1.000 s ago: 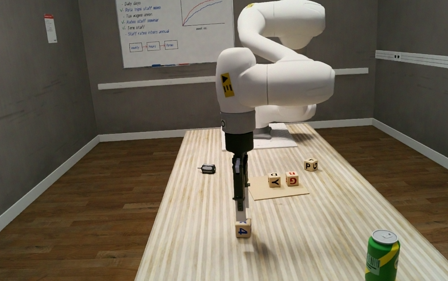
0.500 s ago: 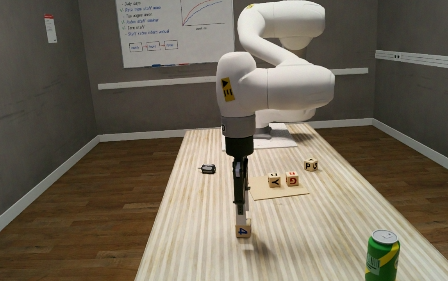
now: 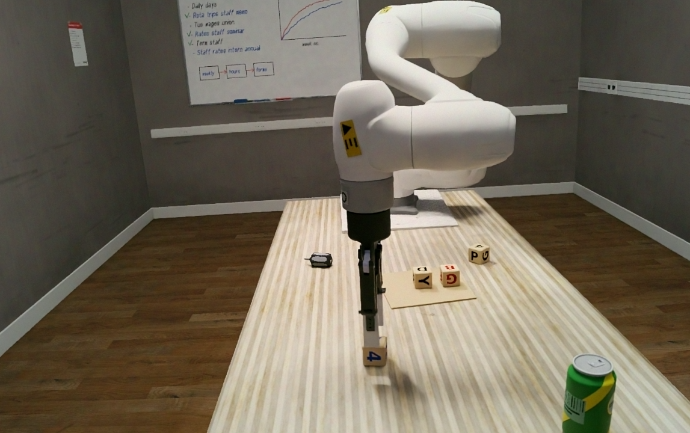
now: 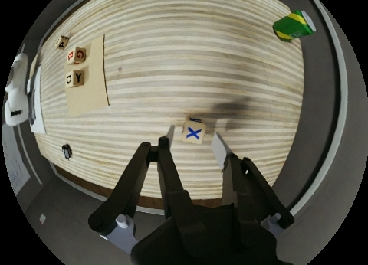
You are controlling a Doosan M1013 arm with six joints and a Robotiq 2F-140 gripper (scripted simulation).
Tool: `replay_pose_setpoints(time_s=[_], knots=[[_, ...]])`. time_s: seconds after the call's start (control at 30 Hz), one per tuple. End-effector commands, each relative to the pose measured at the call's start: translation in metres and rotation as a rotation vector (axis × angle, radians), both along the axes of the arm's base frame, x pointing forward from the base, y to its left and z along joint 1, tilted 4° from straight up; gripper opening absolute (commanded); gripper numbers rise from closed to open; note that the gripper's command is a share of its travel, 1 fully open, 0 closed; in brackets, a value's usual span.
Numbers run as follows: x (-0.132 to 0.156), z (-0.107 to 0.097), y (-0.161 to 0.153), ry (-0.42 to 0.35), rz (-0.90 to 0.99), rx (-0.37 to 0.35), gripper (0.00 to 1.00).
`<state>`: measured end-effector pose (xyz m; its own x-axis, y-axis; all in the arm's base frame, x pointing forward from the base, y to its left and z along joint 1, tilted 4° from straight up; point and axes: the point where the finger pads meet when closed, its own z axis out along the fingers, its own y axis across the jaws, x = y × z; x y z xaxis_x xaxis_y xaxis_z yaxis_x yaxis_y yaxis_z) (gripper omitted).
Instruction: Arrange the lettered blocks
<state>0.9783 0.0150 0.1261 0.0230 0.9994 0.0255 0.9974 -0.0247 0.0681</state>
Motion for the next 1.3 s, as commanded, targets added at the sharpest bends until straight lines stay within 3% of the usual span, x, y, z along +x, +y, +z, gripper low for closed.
replay_pose_setpoints(time_s=[0.0,0.77,1.27], knots=[[0.0,0.002,0.0,-0.002,0.0,0.0,0.53],[0.001,-0.001,0.0,-0.002,0.0,0.0,0.53],[0.004,-0.04,0.001,-0.002,0.0,0.0,0.53]])
